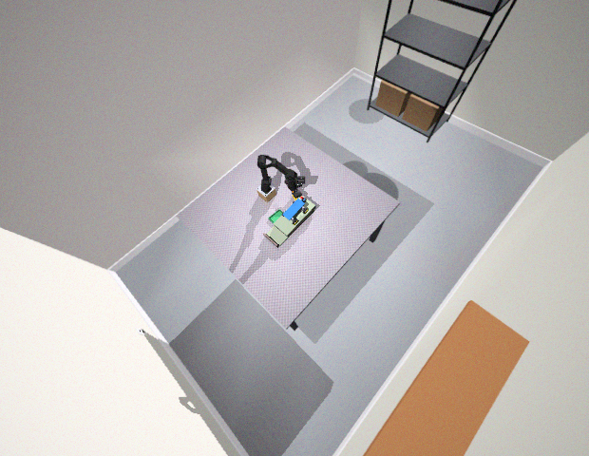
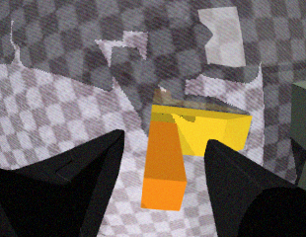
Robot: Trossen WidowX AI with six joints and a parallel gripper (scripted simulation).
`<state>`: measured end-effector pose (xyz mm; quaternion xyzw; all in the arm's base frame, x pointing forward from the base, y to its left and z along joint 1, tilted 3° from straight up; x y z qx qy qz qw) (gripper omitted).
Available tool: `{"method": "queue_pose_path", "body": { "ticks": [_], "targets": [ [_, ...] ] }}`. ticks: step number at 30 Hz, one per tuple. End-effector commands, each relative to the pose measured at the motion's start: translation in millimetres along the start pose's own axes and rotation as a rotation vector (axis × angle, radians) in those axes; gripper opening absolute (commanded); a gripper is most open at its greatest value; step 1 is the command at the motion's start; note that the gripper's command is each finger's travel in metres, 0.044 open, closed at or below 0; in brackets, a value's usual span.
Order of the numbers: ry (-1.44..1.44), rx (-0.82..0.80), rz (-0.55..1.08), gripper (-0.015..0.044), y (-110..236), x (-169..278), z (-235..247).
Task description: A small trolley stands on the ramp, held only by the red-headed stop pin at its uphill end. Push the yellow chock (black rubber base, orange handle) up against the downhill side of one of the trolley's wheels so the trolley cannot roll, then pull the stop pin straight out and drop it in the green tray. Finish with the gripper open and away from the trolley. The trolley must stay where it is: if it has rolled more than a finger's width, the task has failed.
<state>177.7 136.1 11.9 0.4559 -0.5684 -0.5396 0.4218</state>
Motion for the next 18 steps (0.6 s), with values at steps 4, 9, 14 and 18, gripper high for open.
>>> {"method": "queue_pose_path", "body": {
  "ticks": [4,9,14,18],
  "targets": [
    [0.006,-0.005,0.014,0.0190,-8.0,2.9,1.4],
    [0.000,-0.003,0.004,0.0138,-5.4,1.2,0.8],
    [0.000,-0.003,0.004,0.0045,-5.4,1.2,0.8],
    [0.000,-0.003,0.004,0.0019,-5.4,1.2,0.8]
  ]
}}
Point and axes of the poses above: the point midway between the two fingers, 35 mm back from their tips, its own y axis back along the fingers, its own z axis across the jaws, x = y × z, the point moved 3 cm from there along y, back along the fingers, and after that the axes turned 7 degrees about y, right-handed, at the moved point
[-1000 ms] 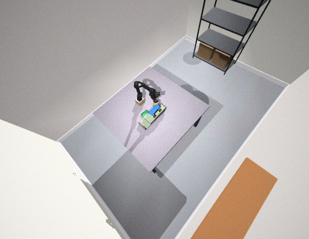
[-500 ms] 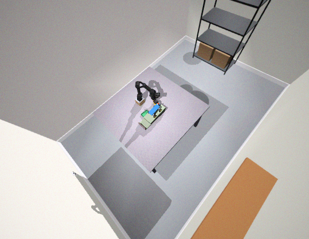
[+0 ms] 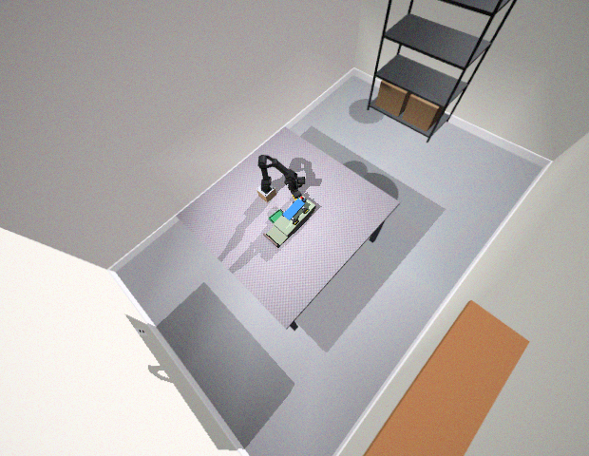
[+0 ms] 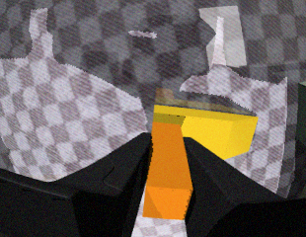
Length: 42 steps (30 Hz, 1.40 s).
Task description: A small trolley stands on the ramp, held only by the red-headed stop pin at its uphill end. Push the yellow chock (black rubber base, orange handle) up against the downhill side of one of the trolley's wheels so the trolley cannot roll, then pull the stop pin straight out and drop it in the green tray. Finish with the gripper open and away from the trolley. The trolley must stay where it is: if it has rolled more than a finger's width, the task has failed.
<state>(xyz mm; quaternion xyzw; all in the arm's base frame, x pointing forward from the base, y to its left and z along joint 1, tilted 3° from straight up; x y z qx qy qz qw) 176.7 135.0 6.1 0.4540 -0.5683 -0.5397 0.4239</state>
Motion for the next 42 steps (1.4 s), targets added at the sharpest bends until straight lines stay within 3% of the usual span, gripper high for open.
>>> {"method": "queue_pose_path", "body": {
  "ticks": [1,42],
  "targets": [
    [0.000,0.001,-0.001,0.0012,0,0,0],
    [0.006,-0.001,0.009,0.0000,132,0,2]
  ]
}}
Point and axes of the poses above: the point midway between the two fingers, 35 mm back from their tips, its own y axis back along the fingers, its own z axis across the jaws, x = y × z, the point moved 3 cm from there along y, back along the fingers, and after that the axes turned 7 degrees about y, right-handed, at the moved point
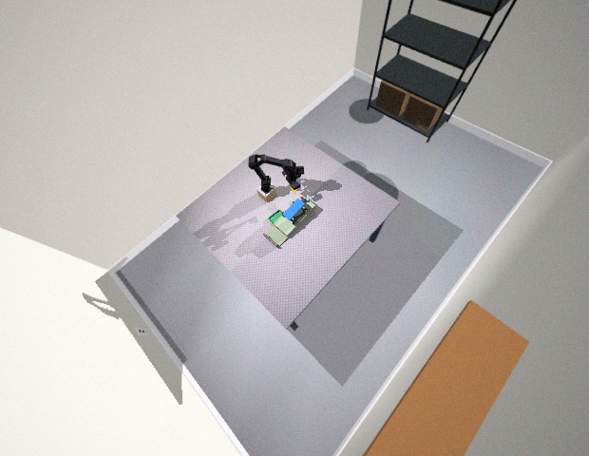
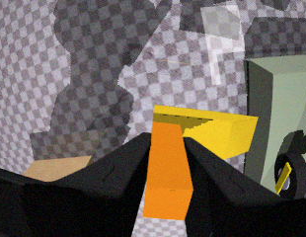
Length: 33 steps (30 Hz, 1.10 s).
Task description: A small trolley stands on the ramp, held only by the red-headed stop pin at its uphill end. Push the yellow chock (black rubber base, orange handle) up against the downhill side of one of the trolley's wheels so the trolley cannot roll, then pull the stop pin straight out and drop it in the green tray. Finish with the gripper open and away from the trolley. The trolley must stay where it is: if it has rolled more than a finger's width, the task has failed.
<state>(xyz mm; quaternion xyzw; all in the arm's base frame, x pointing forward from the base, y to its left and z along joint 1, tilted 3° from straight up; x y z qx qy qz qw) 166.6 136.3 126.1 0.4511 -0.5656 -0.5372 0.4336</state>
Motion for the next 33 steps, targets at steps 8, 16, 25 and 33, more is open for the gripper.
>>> {"method": "queue_pose_path", "body": {
  "ticks": [8,16,25,33],
  "targets": [
    [-0.006,0.011,-0.005,0.0000,27,0,-3],
    [-0.151,0.011,-0.006,0.0000,27,0,-3],
    [-0.461,0.011,-0.009,0.0000,27,0,-3],
    [-0.735,0.011,-0.011,0.0000,27,0,-3]
  ]
}}
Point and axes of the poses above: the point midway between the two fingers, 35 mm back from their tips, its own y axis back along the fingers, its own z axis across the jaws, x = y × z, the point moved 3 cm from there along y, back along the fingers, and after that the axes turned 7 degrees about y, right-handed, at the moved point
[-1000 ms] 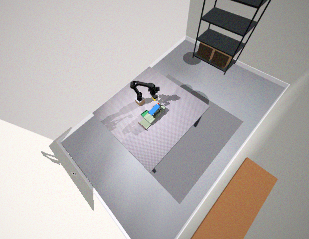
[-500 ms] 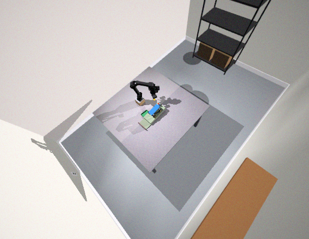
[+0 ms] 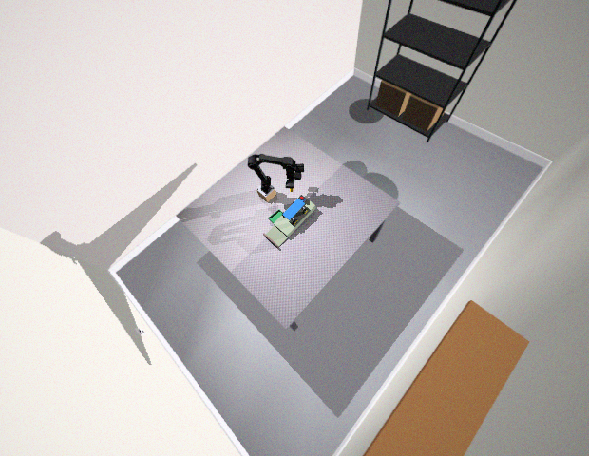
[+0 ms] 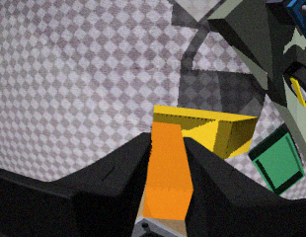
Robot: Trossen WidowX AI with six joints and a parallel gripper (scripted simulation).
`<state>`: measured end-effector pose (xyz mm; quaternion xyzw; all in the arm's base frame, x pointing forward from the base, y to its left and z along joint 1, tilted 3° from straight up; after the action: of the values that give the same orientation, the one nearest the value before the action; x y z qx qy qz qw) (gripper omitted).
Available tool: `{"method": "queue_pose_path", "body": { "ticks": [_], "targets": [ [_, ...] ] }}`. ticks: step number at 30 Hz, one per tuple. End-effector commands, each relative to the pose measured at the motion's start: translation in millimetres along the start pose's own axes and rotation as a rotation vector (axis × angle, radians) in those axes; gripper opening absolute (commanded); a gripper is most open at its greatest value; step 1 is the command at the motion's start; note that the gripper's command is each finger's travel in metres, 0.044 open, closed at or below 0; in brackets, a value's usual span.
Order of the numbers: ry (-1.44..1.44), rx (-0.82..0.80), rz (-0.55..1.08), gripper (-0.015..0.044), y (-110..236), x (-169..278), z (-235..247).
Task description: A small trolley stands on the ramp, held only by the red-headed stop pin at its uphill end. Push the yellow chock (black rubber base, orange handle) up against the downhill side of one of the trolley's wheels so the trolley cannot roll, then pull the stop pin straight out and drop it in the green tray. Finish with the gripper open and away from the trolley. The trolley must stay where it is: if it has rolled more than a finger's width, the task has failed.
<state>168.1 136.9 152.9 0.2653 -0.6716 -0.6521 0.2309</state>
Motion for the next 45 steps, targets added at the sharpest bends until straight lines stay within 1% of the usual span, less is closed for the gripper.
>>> {"method": "queue_pose_path", "body": {
  "ticks": [1,45],
  "targets": [
    [-0.135,0.006,-0.001,0.0000,0.2,0.4,-0.5],
    [-1.637,0.011,-0.004,0.0000,0.1,0.1,-0.4]
  ]
}}
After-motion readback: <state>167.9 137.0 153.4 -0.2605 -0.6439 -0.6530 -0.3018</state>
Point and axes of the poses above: the point midway between the two fingers, 35 mm back from their tips, its own y axis back along the fingers, its own z axis across the jaws, x = y × z, the point moved 3 cm from there along y, back along the fingers, and after that the axes turned 7 degrees about y, right-handed, at the moved point
